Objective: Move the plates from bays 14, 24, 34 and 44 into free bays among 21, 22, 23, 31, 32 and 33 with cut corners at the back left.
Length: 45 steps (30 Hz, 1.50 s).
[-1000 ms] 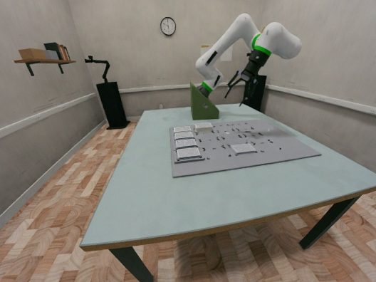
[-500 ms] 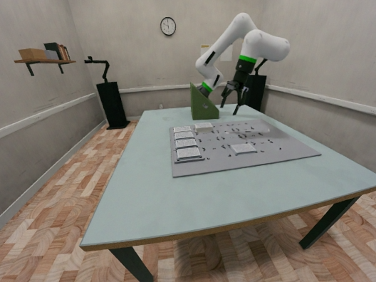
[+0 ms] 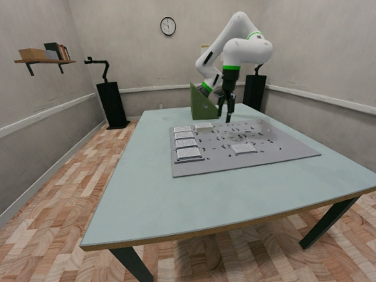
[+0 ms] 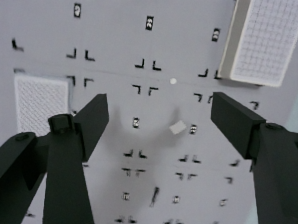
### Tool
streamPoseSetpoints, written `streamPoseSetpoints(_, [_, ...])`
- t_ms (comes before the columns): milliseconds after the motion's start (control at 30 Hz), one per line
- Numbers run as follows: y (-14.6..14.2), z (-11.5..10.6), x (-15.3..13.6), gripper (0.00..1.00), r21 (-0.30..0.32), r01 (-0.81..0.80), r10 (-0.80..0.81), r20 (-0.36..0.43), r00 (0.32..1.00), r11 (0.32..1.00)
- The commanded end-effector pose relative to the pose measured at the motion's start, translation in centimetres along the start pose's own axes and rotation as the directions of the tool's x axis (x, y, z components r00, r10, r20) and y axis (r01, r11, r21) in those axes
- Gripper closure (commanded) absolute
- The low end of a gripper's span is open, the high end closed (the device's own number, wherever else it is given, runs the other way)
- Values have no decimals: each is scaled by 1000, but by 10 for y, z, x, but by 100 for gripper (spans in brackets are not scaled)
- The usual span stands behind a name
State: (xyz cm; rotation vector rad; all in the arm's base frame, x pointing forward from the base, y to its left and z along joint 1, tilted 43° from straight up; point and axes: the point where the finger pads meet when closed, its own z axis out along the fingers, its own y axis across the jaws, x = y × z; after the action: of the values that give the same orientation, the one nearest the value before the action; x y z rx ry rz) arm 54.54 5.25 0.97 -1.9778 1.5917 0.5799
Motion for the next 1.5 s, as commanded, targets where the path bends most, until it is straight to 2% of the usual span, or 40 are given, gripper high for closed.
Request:
streamPoseSetpoints(0, [-4, 9, 9, 30, 37, -103, 101, 34, 994, 994])
streamPoseSetpoints(133, [-4, 10, 11, 30, 53, -153, 150, 53, 987, 987])
streamPoseSetpoints(533, [-4, 10, 11, 30, 53, -153, 150, 53, 987, 987])
streamPoseSetpoints(567, [-1, 12, 12, 0, 53, -153, 150, 53, 987, 987])
streamPoseSetpoints(1467, [80, 36, 49, 0, 52, -153, 150, 53, 987, 987])
